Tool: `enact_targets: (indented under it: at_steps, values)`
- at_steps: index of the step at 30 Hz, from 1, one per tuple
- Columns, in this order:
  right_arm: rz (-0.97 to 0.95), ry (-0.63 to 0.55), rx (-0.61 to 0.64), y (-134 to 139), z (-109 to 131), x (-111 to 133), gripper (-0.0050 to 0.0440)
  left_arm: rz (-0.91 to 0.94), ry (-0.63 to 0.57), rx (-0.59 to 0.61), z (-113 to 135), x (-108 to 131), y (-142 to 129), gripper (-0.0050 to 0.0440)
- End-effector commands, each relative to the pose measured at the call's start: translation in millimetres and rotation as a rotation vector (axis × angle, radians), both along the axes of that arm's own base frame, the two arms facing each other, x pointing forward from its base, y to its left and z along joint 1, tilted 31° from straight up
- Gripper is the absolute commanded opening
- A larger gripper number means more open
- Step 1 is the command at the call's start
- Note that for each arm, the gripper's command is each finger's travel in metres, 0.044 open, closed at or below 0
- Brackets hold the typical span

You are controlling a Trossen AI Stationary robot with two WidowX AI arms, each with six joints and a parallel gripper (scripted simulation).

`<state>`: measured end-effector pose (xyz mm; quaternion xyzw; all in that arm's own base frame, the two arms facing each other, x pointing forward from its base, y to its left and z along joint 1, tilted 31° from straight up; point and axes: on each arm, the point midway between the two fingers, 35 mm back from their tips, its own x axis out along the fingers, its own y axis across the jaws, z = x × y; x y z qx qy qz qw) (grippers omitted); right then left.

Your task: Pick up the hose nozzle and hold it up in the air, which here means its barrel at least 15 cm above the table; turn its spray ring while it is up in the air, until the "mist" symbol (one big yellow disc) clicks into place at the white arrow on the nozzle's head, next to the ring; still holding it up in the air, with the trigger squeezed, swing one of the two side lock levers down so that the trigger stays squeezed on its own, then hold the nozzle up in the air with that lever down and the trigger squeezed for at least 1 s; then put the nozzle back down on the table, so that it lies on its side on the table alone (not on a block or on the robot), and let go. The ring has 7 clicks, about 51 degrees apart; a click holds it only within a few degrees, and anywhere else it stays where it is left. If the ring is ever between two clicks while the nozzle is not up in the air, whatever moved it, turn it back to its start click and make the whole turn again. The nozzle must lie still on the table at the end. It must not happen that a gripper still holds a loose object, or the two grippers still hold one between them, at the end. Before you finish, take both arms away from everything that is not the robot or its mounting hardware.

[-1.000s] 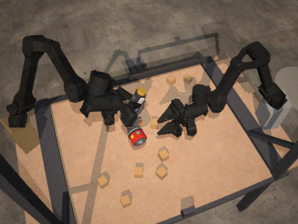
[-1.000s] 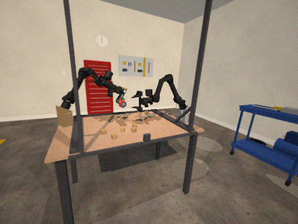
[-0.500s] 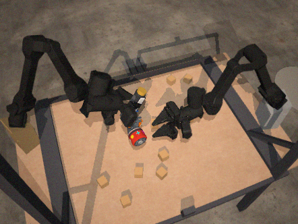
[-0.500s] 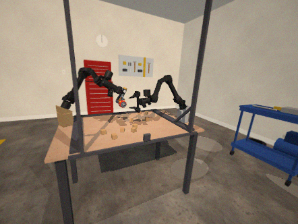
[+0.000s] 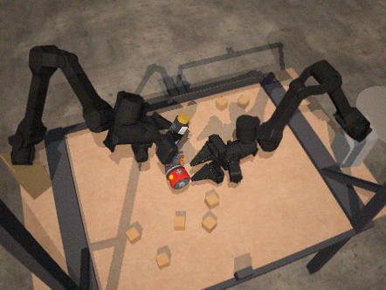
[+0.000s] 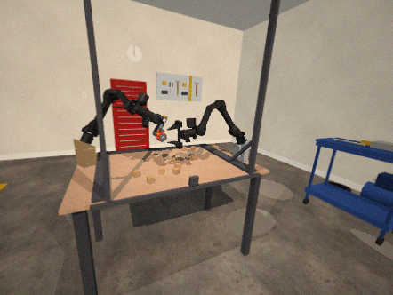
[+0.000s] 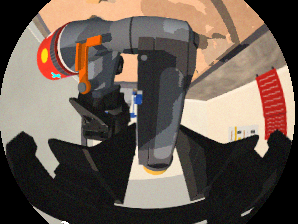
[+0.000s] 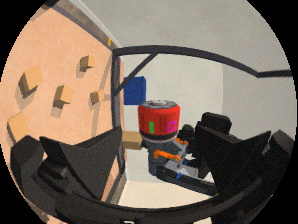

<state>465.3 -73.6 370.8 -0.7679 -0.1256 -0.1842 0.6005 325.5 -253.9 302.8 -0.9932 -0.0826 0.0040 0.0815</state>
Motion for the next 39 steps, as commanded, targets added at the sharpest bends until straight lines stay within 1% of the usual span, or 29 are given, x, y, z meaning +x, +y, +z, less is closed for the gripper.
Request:
enact_targets:
  at_steps: [1, 28, 39]
  values:
    - [-0.003, -0.033, -0.007, 0.9, 17.9, 1.5, 0.0407, -0.005, -0.026, -0.044, 14.8, -2.9, 2.2, 0.0165]
    - [-0.007, -0.034, -0.009, -0.7, 35.6, 34.6, 0.0407, -0.005, -0.026, -0.044, 14.8, -2.9, 2.2, 0.0165]
    - [-0.007, -0.035, -0.009, -0.7, 36.3, 34.4, 0.0407, -0.005, -0.026, -0.044, 14.8, -2.9, 2.2, 0.0165]
